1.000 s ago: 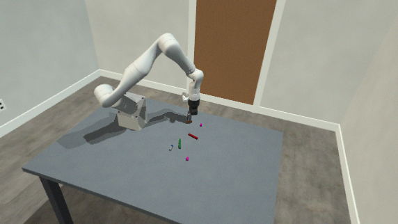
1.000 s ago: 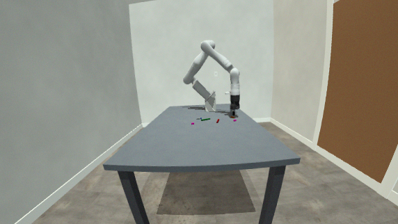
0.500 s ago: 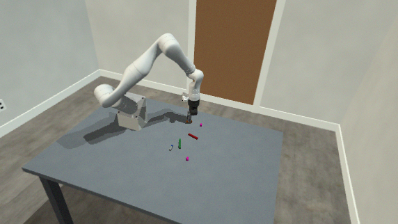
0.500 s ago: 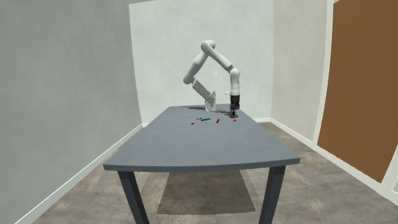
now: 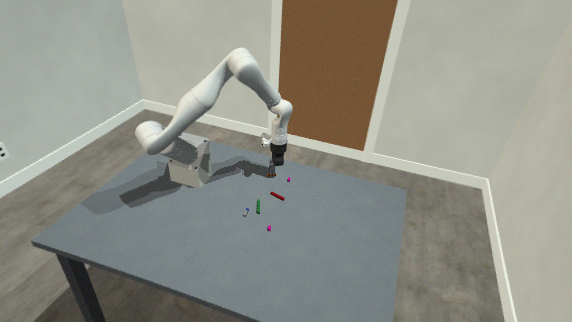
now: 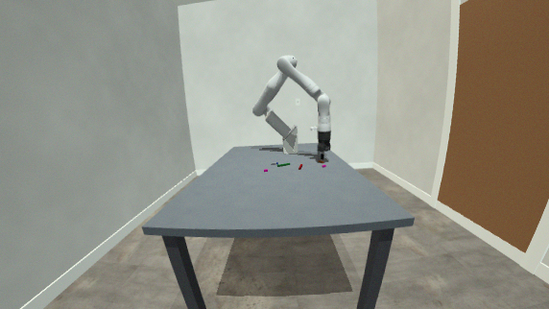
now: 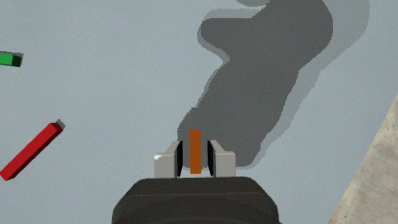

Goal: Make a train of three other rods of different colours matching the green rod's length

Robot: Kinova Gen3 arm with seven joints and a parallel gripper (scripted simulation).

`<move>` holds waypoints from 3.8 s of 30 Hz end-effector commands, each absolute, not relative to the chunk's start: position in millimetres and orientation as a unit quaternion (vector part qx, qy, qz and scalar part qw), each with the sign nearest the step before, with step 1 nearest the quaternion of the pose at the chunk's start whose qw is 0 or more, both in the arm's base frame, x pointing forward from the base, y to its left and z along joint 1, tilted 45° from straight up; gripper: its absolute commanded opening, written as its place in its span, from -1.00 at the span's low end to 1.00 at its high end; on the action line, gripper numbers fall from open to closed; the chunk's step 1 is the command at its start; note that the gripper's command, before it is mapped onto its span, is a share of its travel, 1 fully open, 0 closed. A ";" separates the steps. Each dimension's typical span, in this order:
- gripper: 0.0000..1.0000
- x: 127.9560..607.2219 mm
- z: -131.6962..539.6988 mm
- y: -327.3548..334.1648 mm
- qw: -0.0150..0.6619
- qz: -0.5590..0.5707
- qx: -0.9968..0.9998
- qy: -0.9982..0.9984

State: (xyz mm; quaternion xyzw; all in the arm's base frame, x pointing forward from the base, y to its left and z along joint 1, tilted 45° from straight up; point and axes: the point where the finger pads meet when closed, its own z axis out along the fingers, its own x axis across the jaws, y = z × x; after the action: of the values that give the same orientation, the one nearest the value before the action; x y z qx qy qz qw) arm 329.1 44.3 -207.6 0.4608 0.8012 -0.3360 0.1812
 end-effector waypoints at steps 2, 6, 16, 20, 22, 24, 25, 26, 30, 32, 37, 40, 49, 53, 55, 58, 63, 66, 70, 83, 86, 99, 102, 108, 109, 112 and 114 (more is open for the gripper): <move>0.07 329.7 -207.3 45.4 0.181 -0.335 0.461 0.802; 0.07 329.7 -207.3 45.4 0.181 -0.335 0.461 0.802; 0.07 329.8 -207.4 45.5 0.181 -0.335 0.461 0.802; 0.07 330.0 -207.6 45.7 0.181 -0.335 0.461 0.802; 0.07 330.1 -207.7 45.8 0.181 -0.335 0.461 0.802; 0.07 330.2 -207.8 45.9 0.181 -0.335 0.461 0.802; 0.07 330.2 -207.8 45.9 0.181 -0.335 0.461 0.802; 0.07 330.2 -207.8 45.9 0.181 -0.335 0.461 0.802; 0.07 330.2 -207.8 45.9 0.181 -0.335 0.461 0.802; 0.07 330.2 -207.8 45.9 0.181 -0.335 0.461 0.802; 0.07 330.2 -207.8 45.9 0.181 -0.335 0.461 0.802; 0.07 330.2 -207.8 45.9 0.181 -0.335 0.461 0.802; 0.07 330.2 -207.8 45.9 0.181 -0.335 0.461 0.802; 0.07 330.2 -207.8 45.9 0.181 -0.335 0.461 0.802; 0.07 330.2 -207.8 45.9 0.181 -0.335 0.461 0.802; 0.07 330.2 -207.8 45.9 0.181 -0.335 0.461 0.802; 0.07 330.2 -207.8 45.9 0.181 -0.335 0.461 0.802; 0.07 330.2 -208.0 45.6 0.181 -0.335 0.461 0.802; 0.07 330.2 -209.2 44.4 0.181 -0.335 0.461 0.802; 0.07 330.0 -216.7 37.0 0.181 -0.335 0.461 0.802; 0.07 329.9 -218.4 35.4 0.181 -0.335 0.461 0.802; 0.07 329.9 -219.8 33.9 0.181 -0.335 0.461 0.802; 0.07 329.9 -219.8 33.9 0.181 -0.335 0.461 0.802; 0.07 329.9 -219.8 33.9 0.181 -0.335 0.461 0.802; 0.07 329.9 -219.8 33.9 0.181 -0.335 0.461 0.802; 0.07 329.9 -219.8 33.9 0.181 -0.335 0.461 0.802; 0.07 329.9 -219.8 33.9 0.181 -0.335 0.461 0.802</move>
State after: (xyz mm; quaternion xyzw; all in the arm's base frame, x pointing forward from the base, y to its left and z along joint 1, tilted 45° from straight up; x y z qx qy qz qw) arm 329.3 32.8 -220.1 0.4608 0.8012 -0.3360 0.1812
